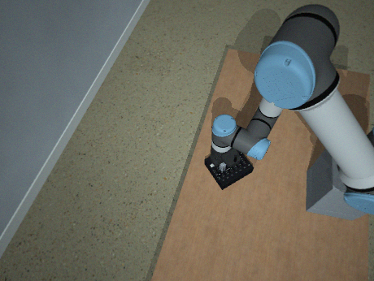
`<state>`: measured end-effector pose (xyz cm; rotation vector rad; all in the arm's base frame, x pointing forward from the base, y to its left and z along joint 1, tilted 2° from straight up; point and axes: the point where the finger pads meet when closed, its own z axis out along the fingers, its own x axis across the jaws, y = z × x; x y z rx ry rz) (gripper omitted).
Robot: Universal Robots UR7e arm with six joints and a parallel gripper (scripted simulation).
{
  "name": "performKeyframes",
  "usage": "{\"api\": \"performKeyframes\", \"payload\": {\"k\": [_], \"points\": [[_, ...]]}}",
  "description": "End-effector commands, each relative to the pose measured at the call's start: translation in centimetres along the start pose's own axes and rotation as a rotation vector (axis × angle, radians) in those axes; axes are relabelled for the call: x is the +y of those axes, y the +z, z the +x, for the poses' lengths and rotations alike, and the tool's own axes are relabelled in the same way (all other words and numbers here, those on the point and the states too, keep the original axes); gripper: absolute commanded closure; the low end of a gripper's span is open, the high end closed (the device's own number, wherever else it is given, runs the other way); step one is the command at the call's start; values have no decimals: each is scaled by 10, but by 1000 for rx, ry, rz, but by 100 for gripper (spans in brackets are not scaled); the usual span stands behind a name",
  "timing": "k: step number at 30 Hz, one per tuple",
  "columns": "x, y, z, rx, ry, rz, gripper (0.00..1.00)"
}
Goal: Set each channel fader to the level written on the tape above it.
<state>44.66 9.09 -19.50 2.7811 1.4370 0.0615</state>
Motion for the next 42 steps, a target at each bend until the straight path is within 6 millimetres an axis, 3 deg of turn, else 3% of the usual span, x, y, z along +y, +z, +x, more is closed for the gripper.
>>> {"api": "performKeyframes", "payload": {"k": [1,20,34,42], "points": [[-1,0,0,1,0,-1,100],[-5,-2,0,1,0,-1,100],[-5,-36,0,1,0,-1,100],[-5,-40,0,1,0,-1,100]]}}
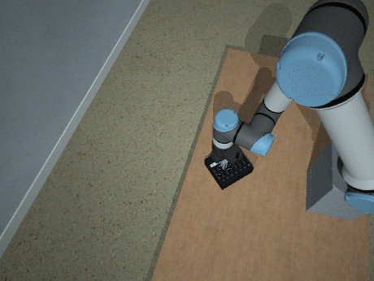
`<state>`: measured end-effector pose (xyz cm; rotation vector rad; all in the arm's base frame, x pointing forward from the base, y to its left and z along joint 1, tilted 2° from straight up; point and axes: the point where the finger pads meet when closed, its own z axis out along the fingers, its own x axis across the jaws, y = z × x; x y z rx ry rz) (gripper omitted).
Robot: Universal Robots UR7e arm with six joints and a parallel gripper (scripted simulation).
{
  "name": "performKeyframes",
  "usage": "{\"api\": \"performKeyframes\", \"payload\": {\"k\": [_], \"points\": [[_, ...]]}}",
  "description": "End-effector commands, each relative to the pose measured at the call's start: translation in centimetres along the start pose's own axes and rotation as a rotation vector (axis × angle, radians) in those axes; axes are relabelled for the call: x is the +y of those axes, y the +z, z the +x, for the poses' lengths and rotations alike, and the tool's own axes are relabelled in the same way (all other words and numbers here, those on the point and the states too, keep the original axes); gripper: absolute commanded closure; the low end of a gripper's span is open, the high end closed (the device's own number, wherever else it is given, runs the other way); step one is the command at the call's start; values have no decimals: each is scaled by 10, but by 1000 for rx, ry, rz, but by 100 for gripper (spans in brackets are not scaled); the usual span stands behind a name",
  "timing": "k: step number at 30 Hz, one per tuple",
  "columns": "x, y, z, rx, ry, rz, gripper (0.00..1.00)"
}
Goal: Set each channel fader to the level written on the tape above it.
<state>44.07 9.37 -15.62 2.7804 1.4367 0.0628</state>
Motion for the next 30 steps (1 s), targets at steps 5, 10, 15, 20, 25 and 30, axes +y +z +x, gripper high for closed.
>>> {"api": "performKeyframes", "payload": {"k": [5,10,15,20,25,30], "points": [[0,-1,0,0,0,0,100],[0,-1,0,0,0,0,100],[0,-1,0,0,1,0,100],[0,-1,0,0,11,0,100],[0,-1,0,0,39,0,100],[0,-1,0,0,67,0,100]]}}
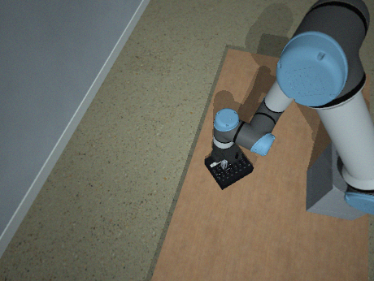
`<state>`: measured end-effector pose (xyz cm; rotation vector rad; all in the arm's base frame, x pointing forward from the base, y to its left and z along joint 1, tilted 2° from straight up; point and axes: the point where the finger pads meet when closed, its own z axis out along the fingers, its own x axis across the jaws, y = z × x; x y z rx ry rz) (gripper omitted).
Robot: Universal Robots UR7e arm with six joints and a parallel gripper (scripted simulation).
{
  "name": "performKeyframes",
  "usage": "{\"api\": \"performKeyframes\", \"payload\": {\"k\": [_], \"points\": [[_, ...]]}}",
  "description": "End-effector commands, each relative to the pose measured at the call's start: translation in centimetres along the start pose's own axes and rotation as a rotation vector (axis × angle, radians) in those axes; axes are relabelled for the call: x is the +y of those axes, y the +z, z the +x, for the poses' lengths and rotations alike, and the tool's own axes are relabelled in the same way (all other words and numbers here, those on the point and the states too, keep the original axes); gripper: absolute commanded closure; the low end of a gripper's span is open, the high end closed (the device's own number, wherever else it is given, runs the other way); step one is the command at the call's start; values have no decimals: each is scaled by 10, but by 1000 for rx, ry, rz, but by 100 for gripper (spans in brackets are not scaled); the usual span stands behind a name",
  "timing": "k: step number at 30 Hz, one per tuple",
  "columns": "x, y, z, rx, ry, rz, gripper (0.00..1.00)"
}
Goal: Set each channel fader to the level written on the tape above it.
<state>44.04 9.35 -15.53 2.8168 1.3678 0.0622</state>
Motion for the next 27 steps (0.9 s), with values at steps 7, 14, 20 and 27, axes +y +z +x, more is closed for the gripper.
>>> {"api": "performKeyframes", "payload": {"k": [7,14,20,27], "points": [[1,0,0,1,121,-1,100],[2,0,-1,1,282,-1,100],[3,1,-2,1,400,-1,100],[7,1,-4,1,648,-1,100]]}}
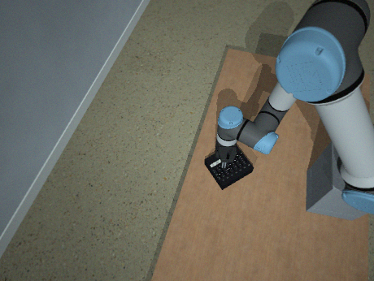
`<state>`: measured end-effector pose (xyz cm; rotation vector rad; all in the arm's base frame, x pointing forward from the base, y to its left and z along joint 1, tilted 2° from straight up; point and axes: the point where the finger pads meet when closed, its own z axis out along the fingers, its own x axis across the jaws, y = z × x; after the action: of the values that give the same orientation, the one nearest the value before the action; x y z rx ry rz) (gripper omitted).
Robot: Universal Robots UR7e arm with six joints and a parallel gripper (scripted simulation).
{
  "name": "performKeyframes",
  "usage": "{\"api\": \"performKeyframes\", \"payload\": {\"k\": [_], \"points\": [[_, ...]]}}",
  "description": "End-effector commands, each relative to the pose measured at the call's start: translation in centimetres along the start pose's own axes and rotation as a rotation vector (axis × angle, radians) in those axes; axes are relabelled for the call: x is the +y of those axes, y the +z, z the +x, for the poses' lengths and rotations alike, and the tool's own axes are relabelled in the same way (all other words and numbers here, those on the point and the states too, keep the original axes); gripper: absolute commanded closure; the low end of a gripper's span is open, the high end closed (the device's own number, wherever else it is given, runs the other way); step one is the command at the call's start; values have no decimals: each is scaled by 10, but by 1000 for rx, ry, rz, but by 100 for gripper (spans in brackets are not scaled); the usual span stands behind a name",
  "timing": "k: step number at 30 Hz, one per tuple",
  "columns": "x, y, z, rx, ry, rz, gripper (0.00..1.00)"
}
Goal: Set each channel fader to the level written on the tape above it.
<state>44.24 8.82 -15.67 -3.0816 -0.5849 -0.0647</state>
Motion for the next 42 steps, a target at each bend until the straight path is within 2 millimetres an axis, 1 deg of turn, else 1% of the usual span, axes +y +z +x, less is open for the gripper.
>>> {"api": "performKeyframes", "payload": {"k": [1,4,6,21,23,38,40,42], "points": [[3,0,0,0,158,-4,100],[5,0,0,1,281,-4,100],[5,0,0,1,281,-4,100],[25,1,-3,2,968,-4,100],[25,1,-3,2,968,-4,100],[50,2,-15,3,1661,-3,100],[50,2,-15,3,1661,-3,100],[53,2,-18,4,1745,-3,100]]}}
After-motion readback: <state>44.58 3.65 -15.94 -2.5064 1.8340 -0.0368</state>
